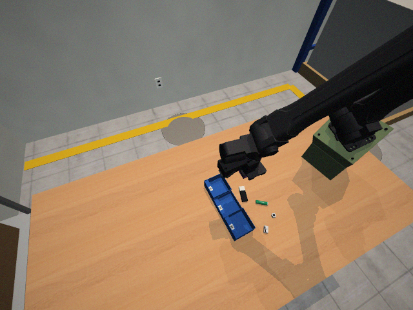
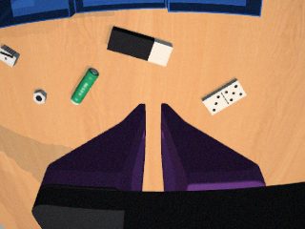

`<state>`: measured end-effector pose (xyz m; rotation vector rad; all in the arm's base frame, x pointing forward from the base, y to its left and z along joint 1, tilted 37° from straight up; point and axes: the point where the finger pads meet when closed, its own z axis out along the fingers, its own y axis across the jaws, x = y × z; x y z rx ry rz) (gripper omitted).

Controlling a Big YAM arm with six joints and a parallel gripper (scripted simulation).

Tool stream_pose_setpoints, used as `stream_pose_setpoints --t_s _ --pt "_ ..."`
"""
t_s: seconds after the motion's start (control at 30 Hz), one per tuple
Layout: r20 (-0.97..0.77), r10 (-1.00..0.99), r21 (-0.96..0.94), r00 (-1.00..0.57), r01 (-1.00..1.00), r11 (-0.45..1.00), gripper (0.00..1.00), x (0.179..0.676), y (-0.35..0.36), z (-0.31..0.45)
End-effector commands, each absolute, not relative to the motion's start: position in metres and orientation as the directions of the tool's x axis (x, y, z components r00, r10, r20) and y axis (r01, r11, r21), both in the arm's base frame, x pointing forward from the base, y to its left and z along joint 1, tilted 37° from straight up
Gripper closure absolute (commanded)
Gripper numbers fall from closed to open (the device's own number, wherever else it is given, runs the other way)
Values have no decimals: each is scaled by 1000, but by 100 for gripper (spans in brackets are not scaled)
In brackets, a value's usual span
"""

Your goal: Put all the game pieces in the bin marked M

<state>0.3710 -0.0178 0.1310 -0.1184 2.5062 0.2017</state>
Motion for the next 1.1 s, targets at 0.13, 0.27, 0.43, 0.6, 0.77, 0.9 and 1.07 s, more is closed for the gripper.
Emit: stream_pose_setpoints --t_s 0.13,0.27,0.43,0.6,0.77,0.9,1.07 --pt "-627 -58 89 -777 -145 985 92 437 -43 133" --pt "-625 -58 89 -778 -145 985 92 459 -52 125" --pt "-624 -58 88 -779 -143 986 92 491 -65 115" --pt "-599 -67 101 -798 -159 982 92 486 -49 94" --pt "-611 -55 104 -790 -149 983 92 497 -48 95" --pt "-618 -56 100 -784 -149 984 92 508 -47 91" --pt "-617 -56 101 -785 -149 984 92 515 -45 79"
